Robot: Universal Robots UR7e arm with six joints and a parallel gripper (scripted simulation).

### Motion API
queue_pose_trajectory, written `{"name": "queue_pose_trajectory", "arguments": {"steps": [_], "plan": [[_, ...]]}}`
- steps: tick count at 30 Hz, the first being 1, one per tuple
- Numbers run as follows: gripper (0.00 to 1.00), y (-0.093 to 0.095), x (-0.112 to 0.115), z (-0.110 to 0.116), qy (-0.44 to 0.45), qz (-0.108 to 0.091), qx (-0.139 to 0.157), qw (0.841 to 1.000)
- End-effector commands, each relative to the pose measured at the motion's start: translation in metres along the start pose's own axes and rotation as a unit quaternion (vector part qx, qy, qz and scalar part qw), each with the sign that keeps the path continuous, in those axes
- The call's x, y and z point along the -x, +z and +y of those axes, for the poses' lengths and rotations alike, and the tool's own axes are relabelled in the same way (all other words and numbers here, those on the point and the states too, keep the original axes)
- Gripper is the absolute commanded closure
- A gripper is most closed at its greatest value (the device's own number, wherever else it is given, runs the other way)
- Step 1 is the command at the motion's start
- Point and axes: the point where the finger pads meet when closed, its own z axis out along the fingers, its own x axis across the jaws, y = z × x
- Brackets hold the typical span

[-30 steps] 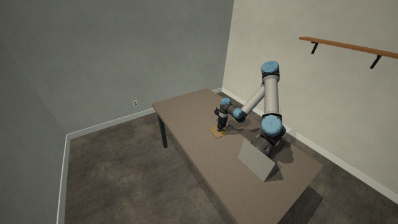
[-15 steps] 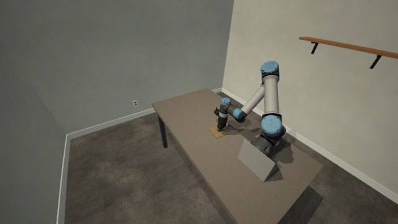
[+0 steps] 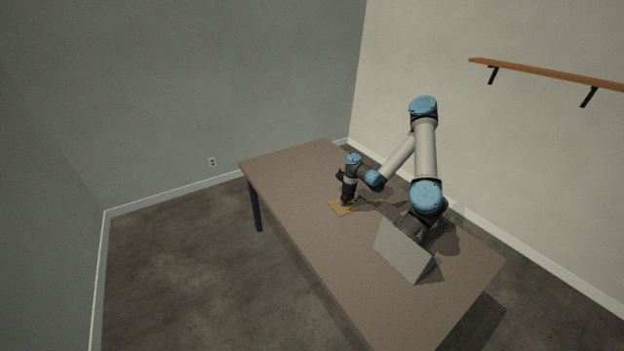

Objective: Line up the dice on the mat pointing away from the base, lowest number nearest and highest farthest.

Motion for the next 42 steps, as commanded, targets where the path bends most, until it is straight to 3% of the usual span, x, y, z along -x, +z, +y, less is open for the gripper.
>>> {"name": "queue_pose_trajectory", "arguments": {"steps": [1, 10, 11, 15, 19, 24, 25, 42], "plan": [[0.66, -0.0003, 0.0000, -0.0002, 0.000, 0.000, -0.001, 1.000], [0.66, -0.0003, 0.0000, -0.0002, 0.000, 0.000, -0.001, 1.000], [0.60, -0.0003, 0.0000, -0.0002, 0.000, 0.000, -0.001, 1.000], [0.60, -0.0003, 0.0000, -0.0002, 0.000, 0.000, -0.001, 1.000], [0.48, -0.0003, 0.0000, -0.0002, 0.000, 0.000, -0.001, 1.000], [0.42, -0.0003, 0.0000, -0.0002, 0.000, 0.000, -0.001, 1.000], [0.36, -0.0003, 0.0000, -0.0002, 0.000, 0.000, -0.001, 1.000], [0.36, -0.0033, 0.0000, -0.0003, 0.000, 0.000, -0.001, 1.000]]}}
